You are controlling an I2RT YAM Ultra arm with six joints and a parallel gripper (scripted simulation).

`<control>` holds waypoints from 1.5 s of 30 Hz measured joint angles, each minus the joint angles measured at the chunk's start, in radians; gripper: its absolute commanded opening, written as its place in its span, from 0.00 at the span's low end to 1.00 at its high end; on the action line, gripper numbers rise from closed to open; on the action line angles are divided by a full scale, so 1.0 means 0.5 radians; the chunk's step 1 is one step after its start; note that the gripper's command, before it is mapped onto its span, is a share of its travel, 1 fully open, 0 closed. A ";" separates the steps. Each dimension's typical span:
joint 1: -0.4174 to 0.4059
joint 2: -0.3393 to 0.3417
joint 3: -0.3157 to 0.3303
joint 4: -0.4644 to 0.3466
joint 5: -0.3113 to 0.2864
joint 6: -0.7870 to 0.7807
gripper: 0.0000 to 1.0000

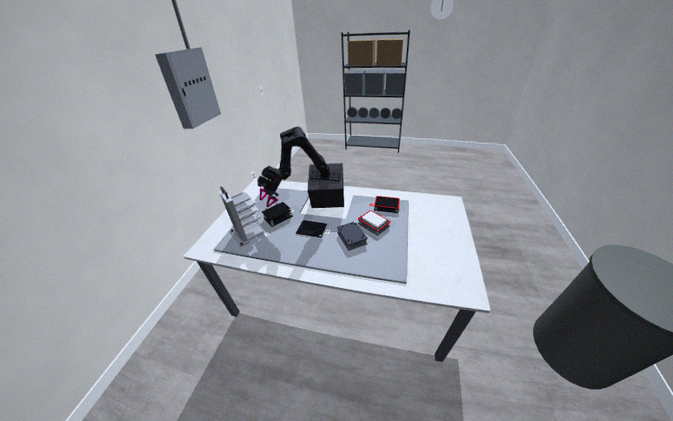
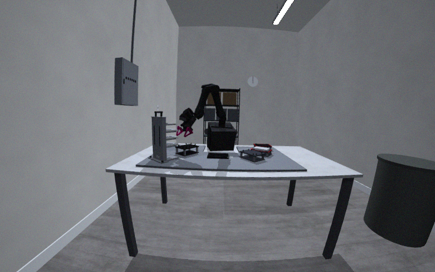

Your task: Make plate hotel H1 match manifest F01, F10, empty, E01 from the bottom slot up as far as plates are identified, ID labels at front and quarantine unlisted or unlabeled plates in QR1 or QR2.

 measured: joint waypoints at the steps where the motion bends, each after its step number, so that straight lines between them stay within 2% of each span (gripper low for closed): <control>1: 0.000 0.000 0.000 0.000 0.000 0.000 1.00; 18: 0.000 -0.001 -0.002 0.004 0.000 0.000 1.00; 35: -0.062 -0.047 -0.188 0.091 -0.041 -0.040 1.00; 45: -0.034 0.091 -0.198 0.238 -0.031 -0.026 1.00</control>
